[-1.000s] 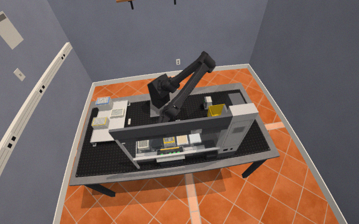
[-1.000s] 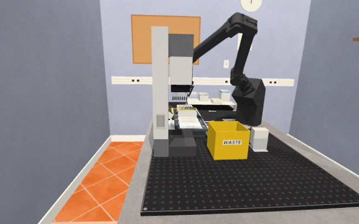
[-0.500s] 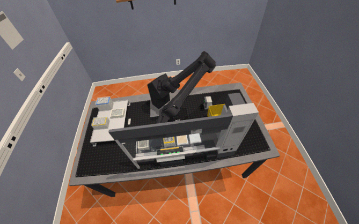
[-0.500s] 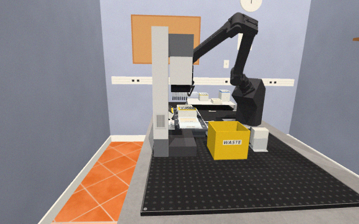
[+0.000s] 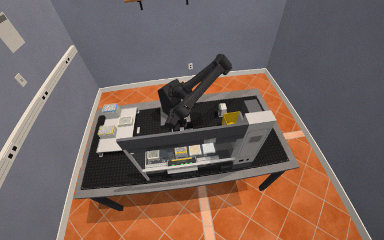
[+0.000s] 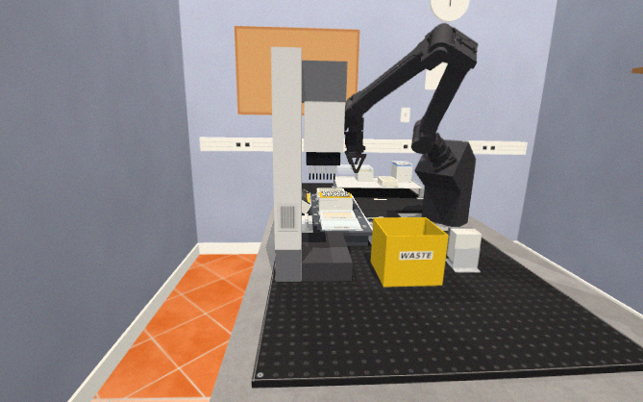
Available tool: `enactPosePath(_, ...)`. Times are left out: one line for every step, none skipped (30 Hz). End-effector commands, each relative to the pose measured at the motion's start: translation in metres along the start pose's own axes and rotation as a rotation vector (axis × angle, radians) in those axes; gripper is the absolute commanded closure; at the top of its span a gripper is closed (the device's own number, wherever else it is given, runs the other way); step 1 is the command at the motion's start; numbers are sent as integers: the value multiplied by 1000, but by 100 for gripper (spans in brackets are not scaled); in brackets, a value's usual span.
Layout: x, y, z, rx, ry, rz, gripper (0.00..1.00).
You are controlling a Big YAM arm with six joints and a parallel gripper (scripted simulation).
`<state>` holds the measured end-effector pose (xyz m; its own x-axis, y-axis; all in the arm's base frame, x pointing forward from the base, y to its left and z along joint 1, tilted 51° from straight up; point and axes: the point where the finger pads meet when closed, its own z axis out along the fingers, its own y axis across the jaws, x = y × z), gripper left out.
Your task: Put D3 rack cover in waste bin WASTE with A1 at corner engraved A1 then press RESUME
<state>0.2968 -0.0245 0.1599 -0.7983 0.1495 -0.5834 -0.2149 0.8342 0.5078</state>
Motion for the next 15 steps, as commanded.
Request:
enactPosePath(12, -2, -7, 11, -17, -26, 100)
enactPosePath(17, -2, -6, 11, -17, -25, 100)
enactPosePath(22, -2, -6, 11, -17, -25, 100)
enactPosePath(27, -2, -6, 11, -17, -25, 100)
enactPosePath(32, -3, -6, 11, -16, -25, 100)
enactPosePath(37, -3, -6, 11, -16, -25, 100)
enactPosePath(42, -3, -6, 11, -16, -25, 100)
enactPosePath(47, -3, -6, 11, -16, -25, 100)
enactPosePath(47, -3, -6, 11, -16, -25, 100)
enactPosePath(47, -3, -6, 11, -16, -25, 100)
enactPosePath(52, -3, -5, 11, -16, -25, 100)
enactPosePath(57, -3, -5, 10, -16, -25, 100)
enactPosePath(62, -3, -5, 10, -15, -25, 100)
enactPosePath(67, -3, -5, 10, -15, -25, 100)
enactPosePath(72, -3, -5, 10, -15, -25, 100)
